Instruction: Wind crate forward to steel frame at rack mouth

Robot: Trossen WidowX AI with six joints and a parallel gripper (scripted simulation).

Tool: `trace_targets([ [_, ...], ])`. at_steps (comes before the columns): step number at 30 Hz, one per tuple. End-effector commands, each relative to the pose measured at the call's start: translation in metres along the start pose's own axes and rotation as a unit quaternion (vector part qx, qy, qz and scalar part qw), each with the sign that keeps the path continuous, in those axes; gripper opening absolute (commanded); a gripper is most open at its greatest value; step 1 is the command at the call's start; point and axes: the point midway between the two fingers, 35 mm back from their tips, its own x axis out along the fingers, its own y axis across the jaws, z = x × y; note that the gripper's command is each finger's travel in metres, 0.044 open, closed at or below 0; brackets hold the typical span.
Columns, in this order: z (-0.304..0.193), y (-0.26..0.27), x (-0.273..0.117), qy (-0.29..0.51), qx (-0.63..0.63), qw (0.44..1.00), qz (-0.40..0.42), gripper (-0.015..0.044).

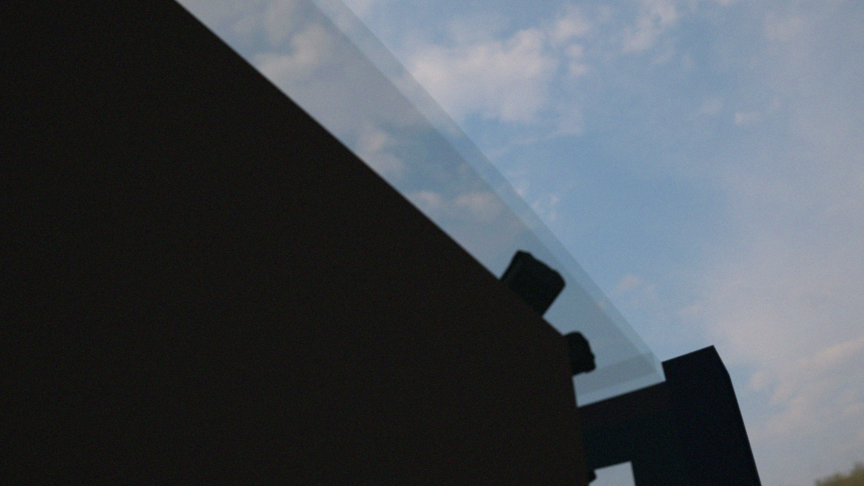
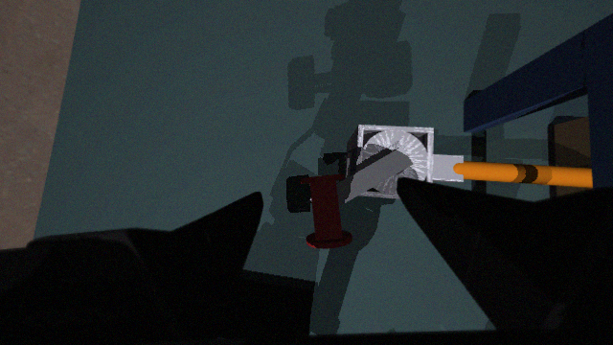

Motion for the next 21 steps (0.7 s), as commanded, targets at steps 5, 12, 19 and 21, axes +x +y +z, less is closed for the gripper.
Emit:
trace_targets([
  [5, -0.005, 0.000, 0.012, 0.000, -0.001, 1.000, 0.002, 0.0440],
  [12, -0.009, 0.000, 0.022, 0.001, -0.001, 1.000, 0.002, 0.0440],
  [19, -0.014, 0.000, 0.033, 0.001, -0.001, 1.000, 0.003, 0.0440],
  [21, -0.016, 0.000, 0.036, 0.001, -0.001, 1.000, 0.003, 0.0440],
])
